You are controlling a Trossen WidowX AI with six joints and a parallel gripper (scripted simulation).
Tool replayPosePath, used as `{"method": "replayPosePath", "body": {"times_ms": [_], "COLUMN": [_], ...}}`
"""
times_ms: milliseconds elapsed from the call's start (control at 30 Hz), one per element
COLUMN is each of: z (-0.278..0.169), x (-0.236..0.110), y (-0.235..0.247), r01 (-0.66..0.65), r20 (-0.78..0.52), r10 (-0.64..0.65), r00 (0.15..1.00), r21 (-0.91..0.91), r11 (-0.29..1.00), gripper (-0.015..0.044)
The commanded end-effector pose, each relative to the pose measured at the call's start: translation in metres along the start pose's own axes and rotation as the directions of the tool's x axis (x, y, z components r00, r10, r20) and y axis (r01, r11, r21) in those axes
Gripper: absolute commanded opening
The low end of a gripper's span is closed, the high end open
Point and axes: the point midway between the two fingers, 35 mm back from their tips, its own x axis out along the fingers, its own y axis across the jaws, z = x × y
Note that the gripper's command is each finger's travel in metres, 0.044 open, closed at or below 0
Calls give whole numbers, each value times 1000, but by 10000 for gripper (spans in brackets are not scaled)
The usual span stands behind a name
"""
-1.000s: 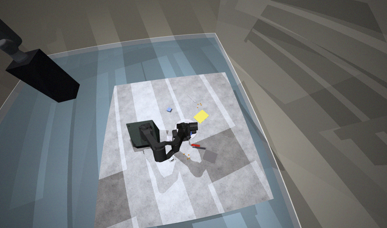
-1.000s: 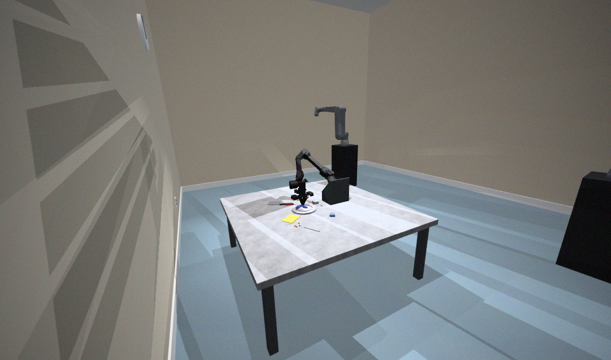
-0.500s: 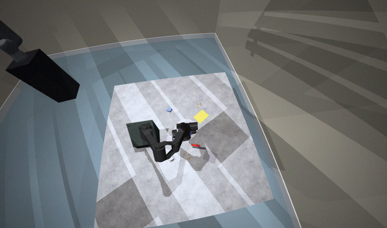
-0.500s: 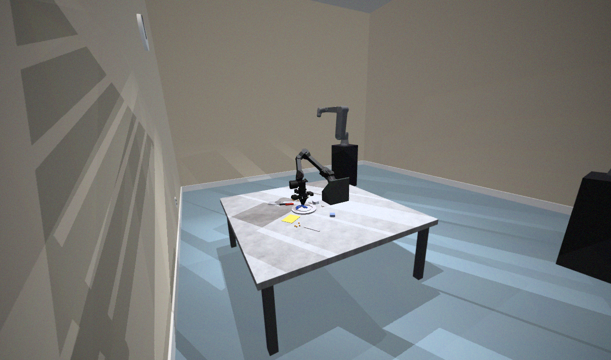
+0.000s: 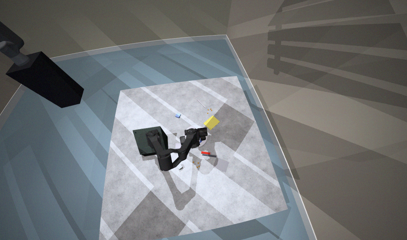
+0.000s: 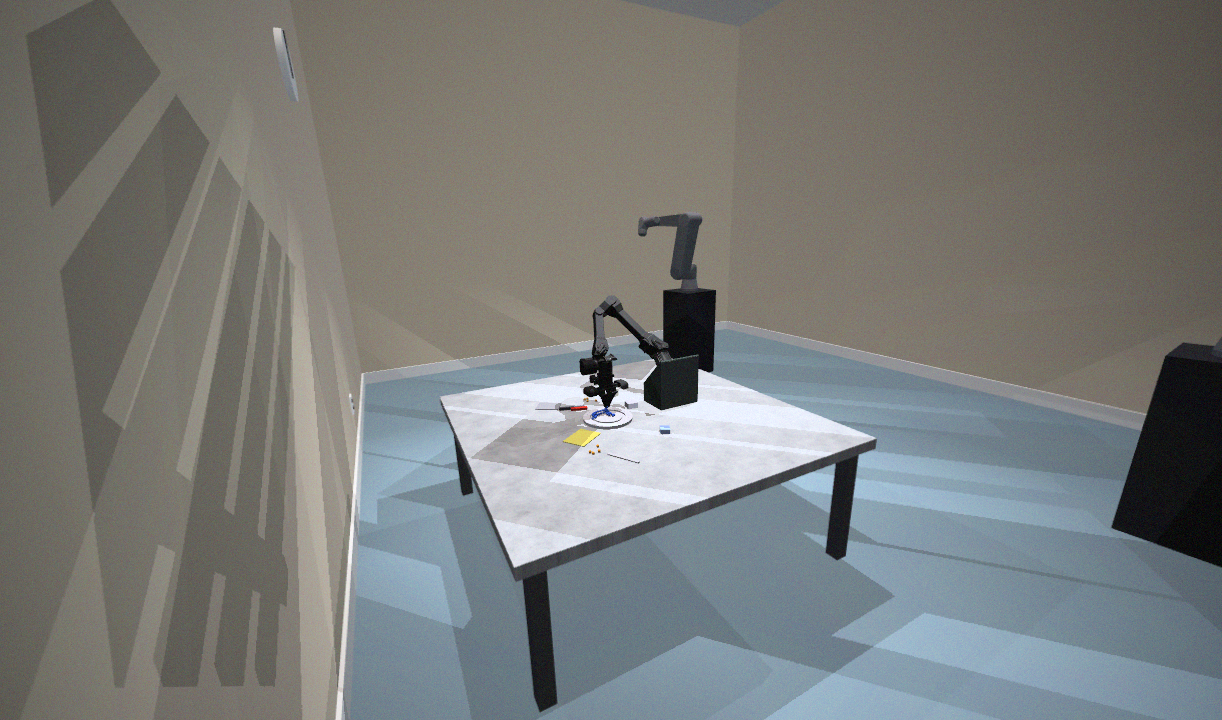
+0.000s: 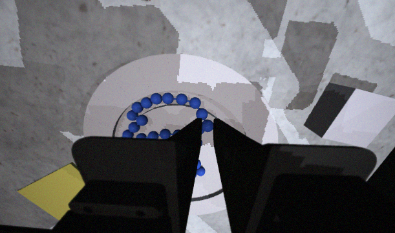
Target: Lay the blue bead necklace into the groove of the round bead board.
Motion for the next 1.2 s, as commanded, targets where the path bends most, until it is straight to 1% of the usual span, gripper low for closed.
{"method": "replayPosePath", "body": {"times_ms": [0,167,500,1167], "z": [4,5,5,5], "x": [-1,0,15,15], "y": [-8,-10,-10,-10], "r01": [-3,-3,-2,-2], "r20": [-1,-1,0,0], "r10": [3,3,2,2], "r00": [1000,1000,1000,1000], "r21": [2,2,2,2], "r11": [1000,1000,1000,1000], "gripper": [0,0,0,0]}}
